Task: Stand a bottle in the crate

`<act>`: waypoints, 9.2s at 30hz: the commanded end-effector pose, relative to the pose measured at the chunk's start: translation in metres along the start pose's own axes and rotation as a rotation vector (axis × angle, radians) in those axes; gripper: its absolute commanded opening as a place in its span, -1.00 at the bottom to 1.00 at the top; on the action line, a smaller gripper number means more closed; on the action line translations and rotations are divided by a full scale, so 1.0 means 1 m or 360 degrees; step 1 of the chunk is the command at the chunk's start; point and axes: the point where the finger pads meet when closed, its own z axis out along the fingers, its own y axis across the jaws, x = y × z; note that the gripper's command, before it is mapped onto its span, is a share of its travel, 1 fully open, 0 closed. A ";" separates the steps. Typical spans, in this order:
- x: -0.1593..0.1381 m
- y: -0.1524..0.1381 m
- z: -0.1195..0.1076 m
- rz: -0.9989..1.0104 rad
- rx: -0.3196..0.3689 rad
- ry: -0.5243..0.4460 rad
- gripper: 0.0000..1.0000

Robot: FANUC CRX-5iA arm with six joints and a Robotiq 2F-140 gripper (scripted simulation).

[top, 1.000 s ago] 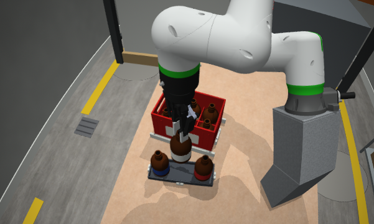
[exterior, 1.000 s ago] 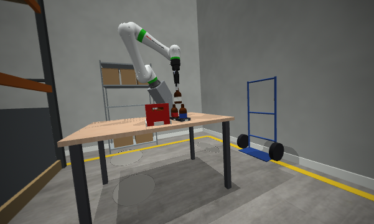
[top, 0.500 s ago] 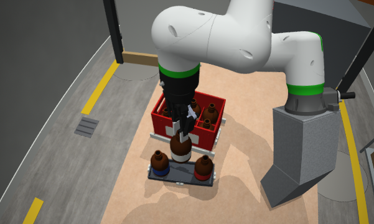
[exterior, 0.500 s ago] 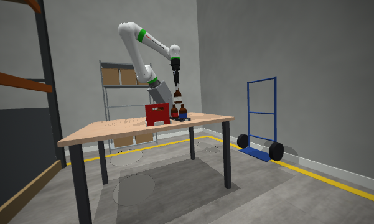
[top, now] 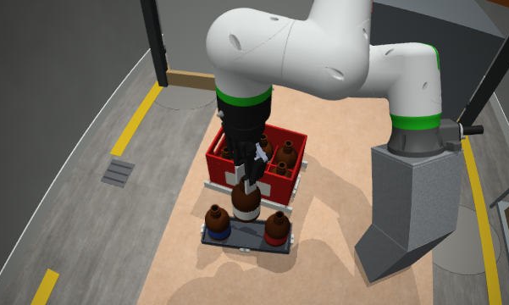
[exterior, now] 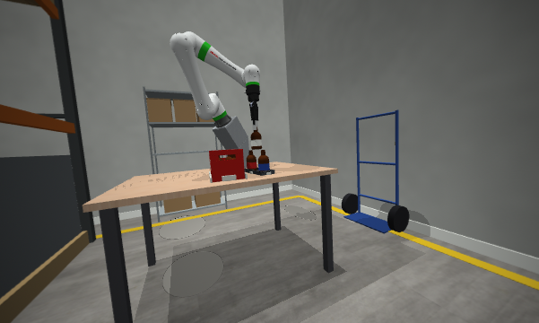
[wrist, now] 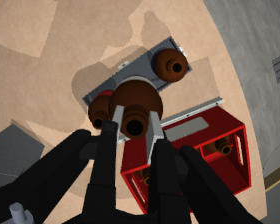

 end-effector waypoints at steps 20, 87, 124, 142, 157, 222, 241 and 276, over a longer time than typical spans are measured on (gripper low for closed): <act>0.000 0.000 -0.018 0.0000 0.0000 0.0001 -1.00; -0.001 0.001 -0.022 0.0000 0.0000 0.0001 -1.00; -0.012 0.020 -0.022 0.0000 0.0000 0.0001 -1.00; -0.025 0.041 -0.022 0.0000 0.0000 0.0001 -1.00; -0.040 0.067 -0.022 0.0000 0.0000 0.0001 -1.00; -0.111 0.184 -0.022 0.0000 0.0000 0.0001 -1.00; -0.128 0.213 -0.022 0.0000 0.0000 0.0001 -1.00; -0.148 0.246 -0.022 0.0000 0.0000 0.0001 -1.00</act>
